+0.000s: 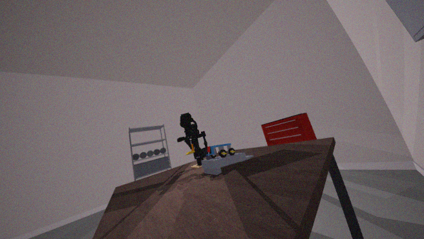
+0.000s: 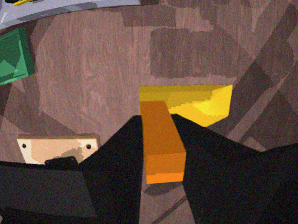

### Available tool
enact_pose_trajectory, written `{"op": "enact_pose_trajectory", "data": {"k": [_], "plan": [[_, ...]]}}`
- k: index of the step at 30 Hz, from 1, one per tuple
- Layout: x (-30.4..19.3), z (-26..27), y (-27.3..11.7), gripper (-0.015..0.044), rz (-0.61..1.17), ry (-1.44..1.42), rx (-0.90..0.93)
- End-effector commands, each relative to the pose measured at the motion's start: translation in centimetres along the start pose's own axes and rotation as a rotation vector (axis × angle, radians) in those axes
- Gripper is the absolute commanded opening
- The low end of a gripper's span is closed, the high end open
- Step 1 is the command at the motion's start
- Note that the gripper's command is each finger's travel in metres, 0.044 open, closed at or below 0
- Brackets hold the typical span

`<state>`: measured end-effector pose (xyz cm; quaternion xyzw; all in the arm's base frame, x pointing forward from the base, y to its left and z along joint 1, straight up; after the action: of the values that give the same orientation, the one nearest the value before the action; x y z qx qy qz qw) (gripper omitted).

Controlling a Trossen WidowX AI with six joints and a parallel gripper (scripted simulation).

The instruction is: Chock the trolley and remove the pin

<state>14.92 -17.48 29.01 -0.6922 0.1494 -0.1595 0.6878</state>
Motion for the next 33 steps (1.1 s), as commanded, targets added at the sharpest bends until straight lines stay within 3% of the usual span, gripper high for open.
{"op": "enact_pose_trajectory", "data": {"k": [1,33], "plan": [[0.0,1.6,0.1,0.0000,0.002,-0.002,0.001],[0.1,13.2,0.7,0.0000,0.002,-0.002,0.012]]}}
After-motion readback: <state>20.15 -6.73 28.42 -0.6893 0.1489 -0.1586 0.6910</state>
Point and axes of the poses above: the point midway between the two fingers, 35 mm back from their tips, its own y axis out along the fingers, its own z axis across the jaws, x = y × z, the point moved 9 cm from there along -y, back along the fingers, and after that the axes turned 14 degrees about y, right-handed, at the moved point
